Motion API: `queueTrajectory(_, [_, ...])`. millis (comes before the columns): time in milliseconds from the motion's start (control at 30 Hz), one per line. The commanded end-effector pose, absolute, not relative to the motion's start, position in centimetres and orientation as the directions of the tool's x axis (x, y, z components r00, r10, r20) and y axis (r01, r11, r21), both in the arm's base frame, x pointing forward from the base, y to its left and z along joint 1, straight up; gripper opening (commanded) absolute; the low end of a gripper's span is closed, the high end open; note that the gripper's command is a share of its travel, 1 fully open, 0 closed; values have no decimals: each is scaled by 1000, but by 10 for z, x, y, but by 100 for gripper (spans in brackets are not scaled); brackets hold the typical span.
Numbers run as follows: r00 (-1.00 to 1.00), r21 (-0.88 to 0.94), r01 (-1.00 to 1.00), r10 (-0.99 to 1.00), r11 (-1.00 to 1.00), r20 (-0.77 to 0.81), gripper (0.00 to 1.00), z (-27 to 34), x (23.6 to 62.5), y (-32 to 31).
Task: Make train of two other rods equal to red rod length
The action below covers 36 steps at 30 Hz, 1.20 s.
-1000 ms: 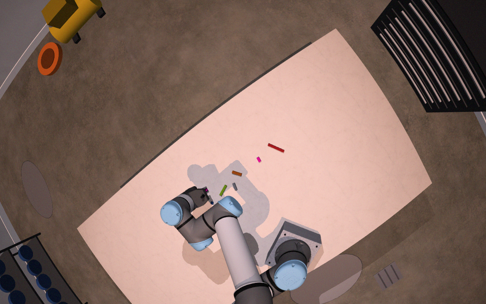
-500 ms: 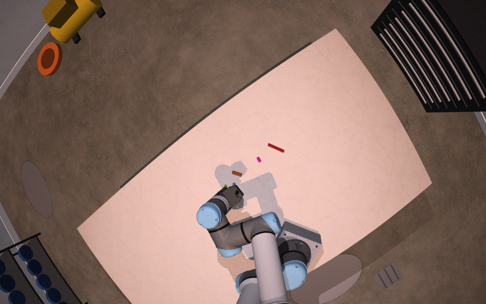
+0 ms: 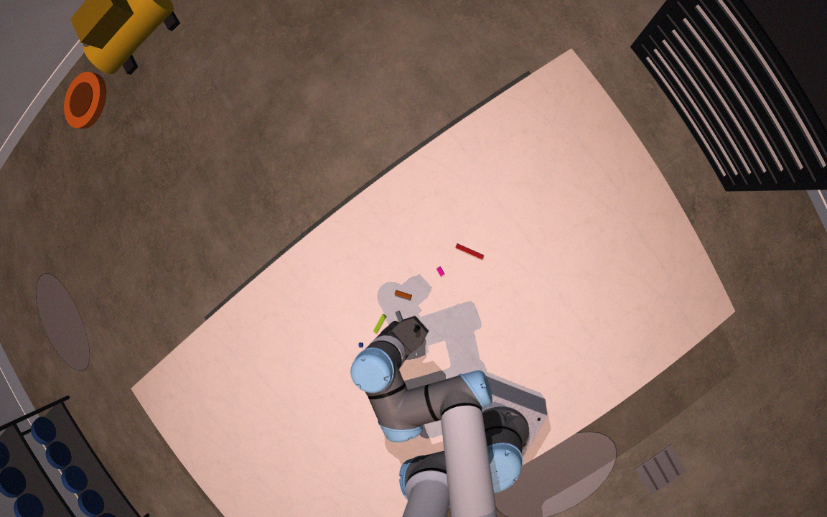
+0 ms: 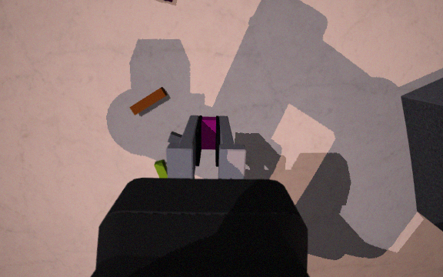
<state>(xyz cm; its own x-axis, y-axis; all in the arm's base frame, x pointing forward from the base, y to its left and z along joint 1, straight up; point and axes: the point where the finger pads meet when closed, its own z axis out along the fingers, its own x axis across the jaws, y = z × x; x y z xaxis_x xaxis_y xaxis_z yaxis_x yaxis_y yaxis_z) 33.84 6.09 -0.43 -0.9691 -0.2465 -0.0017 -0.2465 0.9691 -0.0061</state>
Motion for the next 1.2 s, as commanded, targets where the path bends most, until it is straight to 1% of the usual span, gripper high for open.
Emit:
queueTrajectory(0, [-969,-6,-247,-247,969,-3,24,-4,339,61])
queueTrajectory(433, [-969,-6,-247,-247,969,-3,24,-12,339,61])
queueTrajectory(1167, [-969,-6,-247,-247,969,-3,24,-75,339,60])
